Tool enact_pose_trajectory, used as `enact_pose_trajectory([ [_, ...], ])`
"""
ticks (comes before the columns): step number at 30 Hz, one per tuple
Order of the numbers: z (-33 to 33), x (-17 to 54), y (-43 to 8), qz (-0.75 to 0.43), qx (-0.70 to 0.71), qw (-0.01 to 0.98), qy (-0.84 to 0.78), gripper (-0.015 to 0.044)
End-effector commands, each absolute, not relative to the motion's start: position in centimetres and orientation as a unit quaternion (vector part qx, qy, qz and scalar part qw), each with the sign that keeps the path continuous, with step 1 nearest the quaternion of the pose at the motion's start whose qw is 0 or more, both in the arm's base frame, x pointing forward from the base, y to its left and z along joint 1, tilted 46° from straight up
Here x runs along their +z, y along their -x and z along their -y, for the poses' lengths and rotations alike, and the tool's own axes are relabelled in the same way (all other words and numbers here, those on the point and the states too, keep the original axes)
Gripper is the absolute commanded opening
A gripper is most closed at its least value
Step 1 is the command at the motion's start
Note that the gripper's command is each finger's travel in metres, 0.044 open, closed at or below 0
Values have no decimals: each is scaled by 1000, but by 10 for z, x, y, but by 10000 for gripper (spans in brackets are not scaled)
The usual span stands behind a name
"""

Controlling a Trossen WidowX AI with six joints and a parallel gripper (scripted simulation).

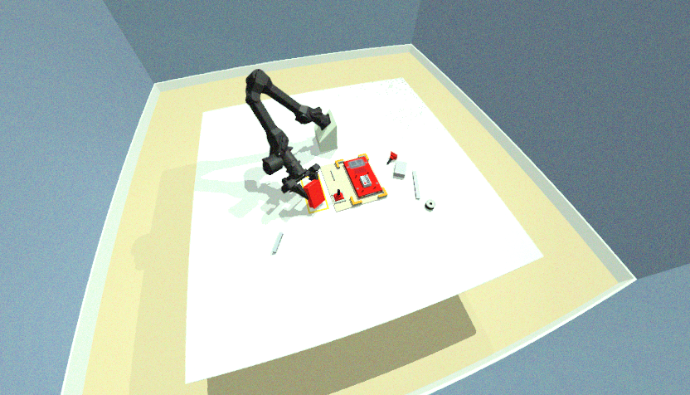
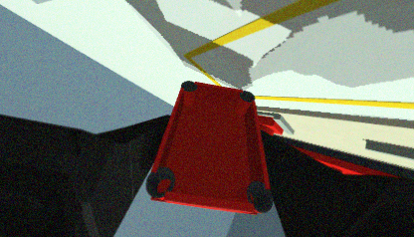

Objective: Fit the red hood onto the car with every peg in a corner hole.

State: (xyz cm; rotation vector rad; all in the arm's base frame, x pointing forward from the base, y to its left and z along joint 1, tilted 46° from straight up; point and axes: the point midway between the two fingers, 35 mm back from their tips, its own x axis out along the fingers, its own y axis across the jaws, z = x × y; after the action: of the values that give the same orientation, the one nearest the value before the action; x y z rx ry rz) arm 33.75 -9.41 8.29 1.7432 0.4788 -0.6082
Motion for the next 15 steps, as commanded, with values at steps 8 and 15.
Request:
enact_pose_trajectory([
  [8, 108, 72, -333, -176, -279, 490, -807, 0],
  [15, 104, 76, -336, -182, -269, 500, -803, 105],
])
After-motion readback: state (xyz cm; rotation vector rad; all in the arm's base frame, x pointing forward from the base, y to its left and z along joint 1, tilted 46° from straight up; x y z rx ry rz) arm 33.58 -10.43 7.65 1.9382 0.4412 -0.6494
